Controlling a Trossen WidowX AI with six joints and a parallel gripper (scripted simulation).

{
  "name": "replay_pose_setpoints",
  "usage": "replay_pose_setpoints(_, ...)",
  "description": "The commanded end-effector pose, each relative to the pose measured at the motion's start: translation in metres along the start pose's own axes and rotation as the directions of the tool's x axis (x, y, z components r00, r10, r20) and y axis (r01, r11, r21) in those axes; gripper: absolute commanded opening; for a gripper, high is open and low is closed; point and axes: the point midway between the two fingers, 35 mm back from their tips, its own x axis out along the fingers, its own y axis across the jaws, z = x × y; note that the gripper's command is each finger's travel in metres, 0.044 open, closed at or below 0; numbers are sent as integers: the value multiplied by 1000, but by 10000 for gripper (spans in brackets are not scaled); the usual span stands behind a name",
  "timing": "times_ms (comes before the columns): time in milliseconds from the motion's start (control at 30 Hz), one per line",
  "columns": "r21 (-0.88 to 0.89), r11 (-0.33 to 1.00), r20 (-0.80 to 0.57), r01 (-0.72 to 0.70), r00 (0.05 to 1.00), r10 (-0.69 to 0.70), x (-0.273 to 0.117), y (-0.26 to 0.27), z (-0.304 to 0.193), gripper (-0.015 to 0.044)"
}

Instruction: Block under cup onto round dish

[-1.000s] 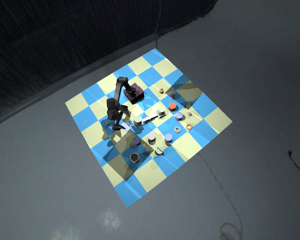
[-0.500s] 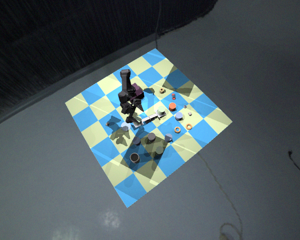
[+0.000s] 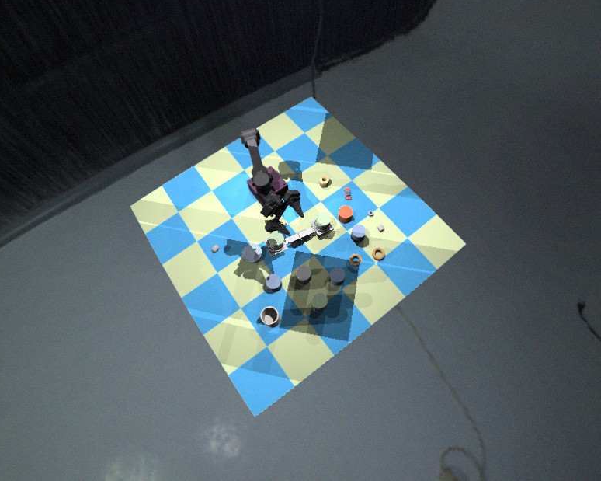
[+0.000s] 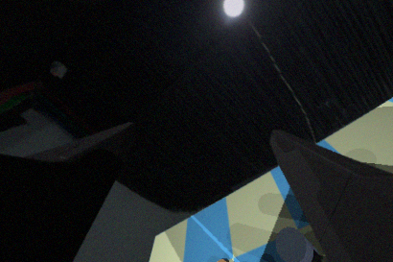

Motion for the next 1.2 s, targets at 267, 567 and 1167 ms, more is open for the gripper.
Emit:
replay_pose_setpoints(267,-88,982,-156,164,972,-177,-43,4,-84,440)
replay_pose_setpoints(567,-235,938,-280,255,906,-316,-90,-8,-145,440)
replay_pose_setpoints(1167,-653,724,-409,224,700,-586,-203,-67,-231,440)
